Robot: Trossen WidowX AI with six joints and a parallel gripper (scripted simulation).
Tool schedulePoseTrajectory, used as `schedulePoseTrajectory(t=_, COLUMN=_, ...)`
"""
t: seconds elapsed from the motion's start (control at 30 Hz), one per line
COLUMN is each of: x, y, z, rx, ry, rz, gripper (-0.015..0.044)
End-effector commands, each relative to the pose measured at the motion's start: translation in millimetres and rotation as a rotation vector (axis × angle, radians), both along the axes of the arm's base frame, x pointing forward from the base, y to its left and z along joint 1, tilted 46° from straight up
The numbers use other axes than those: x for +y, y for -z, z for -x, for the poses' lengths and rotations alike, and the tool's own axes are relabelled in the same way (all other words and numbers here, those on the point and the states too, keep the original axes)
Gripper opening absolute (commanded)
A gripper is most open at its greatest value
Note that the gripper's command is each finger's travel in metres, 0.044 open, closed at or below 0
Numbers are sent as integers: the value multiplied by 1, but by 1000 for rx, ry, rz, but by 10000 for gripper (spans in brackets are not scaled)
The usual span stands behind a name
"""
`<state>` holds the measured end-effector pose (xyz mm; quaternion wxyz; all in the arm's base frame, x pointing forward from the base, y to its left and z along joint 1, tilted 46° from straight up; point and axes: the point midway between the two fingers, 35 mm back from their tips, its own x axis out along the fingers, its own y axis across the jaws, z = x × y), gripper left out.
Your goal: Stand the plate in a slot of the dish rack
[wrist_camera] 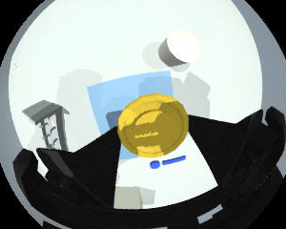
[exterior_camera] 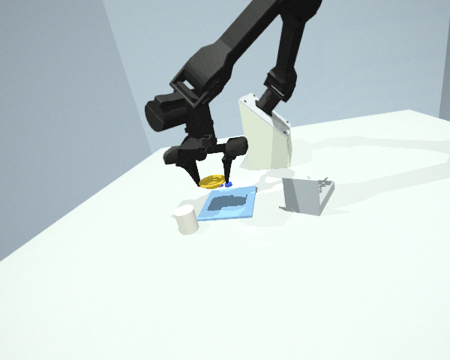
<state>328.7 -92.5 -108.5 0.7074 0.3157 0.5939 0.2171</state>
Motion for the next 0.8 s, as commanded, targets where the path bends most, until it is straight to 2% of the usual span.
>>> schedulePoseTrajectory(t=0.0, x=-21, y=-20, z=3, rx=-7, ry=-3, rz=11, gripper=0)
schedulePoseTrajectory(t=0.5, x=-80, y=-75, z=21, rx=-11, ry=-11, rz=-1, gripper=0)
schedulePoseTrajectory(t=0.77, x=-73, y=-92, z=20, rx=72, ry=73, rz=-23, gripper=0)
